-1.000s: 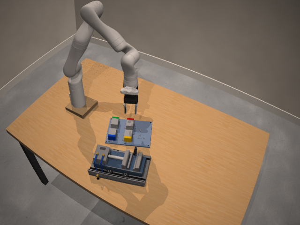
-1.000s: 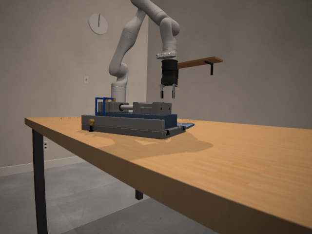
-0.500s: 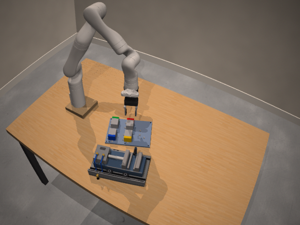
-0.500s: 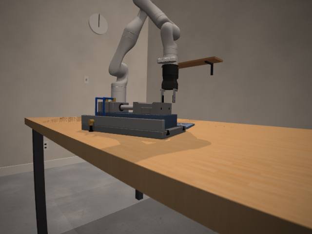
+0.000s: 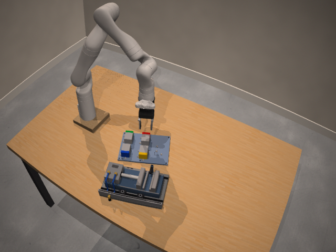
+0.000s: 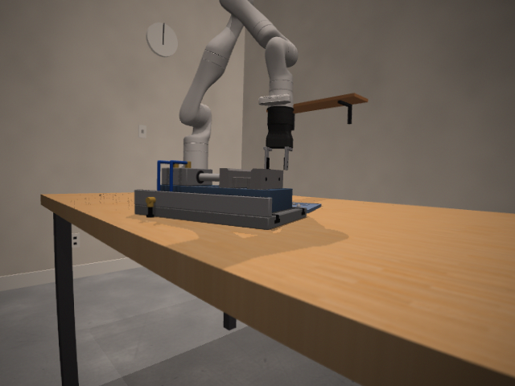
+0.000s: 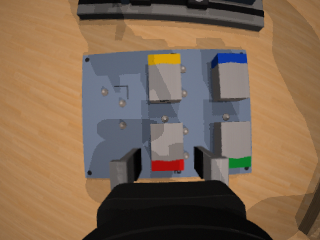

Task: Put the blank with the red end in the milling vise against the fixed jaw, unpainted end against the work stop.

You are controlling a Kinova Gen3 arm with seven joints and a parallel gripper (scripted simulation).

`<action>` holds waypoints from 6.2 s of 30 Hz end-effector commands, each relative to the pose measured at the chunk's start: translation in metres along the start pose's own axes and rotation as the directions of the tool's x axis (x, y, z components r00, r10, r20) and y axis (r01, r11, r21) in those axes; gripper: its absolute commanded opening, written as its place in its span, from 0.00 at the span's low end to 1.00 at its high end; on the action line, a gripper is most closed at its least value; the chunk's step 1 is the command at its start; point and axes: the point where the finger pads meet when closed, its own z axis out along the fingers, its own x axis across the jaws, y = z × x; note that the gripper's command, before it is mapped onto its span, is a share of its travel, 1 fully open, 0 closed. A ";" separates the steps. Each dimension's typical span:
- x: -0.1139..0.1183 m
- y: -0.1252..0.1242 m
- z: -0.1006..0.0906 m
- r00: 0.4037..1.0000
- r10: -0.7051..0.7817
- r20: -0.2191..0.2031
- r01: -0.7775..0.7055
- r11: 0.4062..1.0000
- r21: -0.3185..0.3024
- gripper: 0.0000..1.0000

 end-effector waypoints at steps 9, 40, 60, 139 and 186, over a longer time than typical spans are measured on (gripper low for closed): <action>0.000 -0.001 -0.004 1.000 0.000 0.001 0.000 1.000 0.000 1.00; 0.000 -0.003 -0.011 1.000 0.000 0.001 0.000 1.000 0.000 1.00; 0.000 -0.003 -0.005 1.000 0.000 0.001 0.000 1.000 0.000 1.00; 0.001 -0.003 0.061 1.000 0.000 0.002 0.000 1.000 0.001 1.00; 0.000 -0.003 0.061 1.000 0.000 0.002 0.000 1.000 0.000 1.00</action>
